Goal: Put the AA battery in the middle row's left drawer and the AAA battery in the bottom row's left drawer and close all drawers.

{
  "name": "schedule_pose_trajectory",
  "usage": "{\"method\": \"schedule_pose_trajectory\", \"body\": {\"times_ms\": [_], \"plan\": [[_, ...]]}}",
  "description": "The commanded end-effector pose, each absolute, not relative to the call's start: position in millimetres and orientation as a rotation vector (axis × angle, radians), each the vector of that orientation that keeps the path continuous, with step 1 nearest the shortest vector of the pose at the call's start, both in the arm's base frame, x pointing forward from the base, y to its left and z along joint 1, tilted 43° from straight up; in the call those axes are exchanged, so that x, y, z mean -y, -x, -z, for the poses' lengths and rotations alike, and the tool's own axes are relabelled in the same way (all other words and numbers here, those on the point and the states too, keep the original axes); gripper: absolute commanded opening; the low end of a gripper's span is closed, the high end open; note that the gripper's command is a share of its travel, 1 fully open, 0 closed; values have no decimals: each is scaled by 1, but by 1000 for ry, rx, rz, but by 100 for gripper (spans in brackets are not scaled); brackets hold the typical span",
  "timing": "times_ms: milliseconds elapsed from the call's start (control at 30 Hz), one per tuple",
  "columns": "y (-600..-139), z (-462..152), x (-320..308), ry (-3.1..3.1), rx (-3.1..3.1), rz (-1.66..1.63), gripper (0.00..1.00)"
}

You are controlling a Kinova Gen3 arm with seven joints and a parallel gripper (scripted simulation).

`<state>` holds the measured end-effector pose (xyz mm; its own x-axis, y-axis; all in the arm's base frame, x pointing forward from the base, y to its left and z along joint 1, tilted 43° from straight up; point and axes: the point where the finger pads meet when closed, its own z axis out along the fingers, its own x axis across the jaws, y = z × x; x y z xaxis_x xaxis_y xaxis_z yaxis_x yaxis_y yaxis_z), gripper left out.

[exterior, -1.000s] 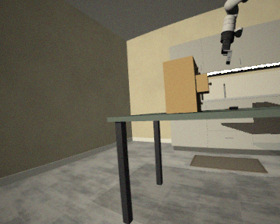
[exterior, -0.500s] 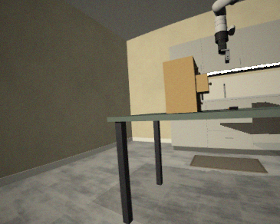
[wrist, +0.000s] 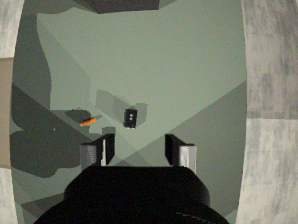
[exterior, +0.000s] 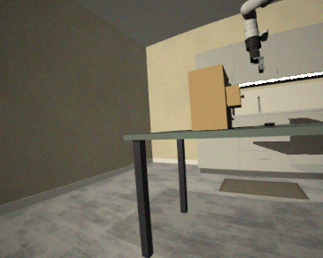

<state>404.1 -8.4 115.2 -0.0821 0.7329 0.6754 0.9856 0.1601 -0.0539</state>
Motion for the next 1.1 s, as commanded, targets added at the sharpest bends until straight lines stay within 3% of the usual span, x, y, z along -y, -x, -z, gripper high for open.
{"method": "schedule_pose_trajectory", "body": {"times_ms": [0, 867, 1067], "plan": [[-405, -115, 8, 1627, 1875, 576, 100], [-403, -116, 8, 1627, 1875, 576, 100], [-353, -125, 3, 1625, 1875, 578, 100]]}}
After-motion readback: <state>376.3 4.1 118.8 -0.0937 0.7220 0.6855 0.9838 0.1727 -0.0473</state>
